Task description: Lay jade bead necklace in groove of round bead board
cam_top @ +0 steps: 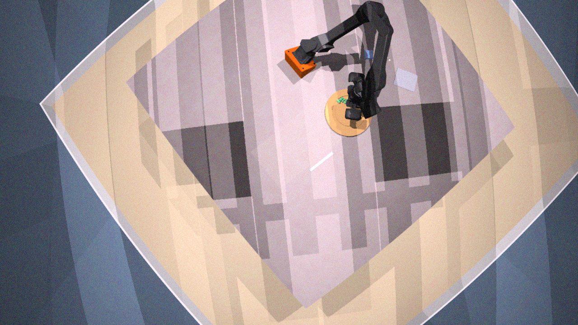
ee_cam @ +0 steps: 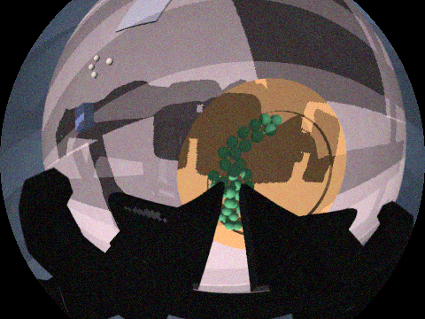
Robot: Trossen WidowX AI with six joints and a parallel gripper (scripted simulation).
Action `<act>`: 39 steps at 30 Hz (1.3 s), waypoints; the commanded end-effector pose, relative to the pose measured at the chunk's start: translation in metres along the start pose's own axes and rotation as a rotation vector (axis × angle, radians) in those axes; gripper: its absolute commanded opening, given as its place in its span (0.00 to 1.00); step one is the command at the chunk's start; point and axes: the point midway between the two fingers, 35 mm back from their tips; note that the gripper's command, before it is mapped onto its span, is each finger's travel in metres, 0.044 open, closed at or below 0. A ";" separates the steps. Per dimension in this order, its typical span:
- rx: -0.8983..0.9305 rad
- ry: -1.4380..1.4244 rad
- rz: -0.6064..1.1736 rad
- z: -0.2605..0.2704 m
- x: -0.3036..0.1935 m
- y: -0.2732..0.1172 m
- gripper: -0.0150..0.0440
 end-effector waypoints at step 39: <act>0.004 0.007 -0.001 0.001 -0.001 -0.007 0.25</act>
Point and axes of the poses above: the point midway between the two fingers, 35 mm back from their tips, its own y axis out along the fingers, its own z axis across the jaws, x = y × z, and after that the axes turned 6 degrees about -y, right-handed
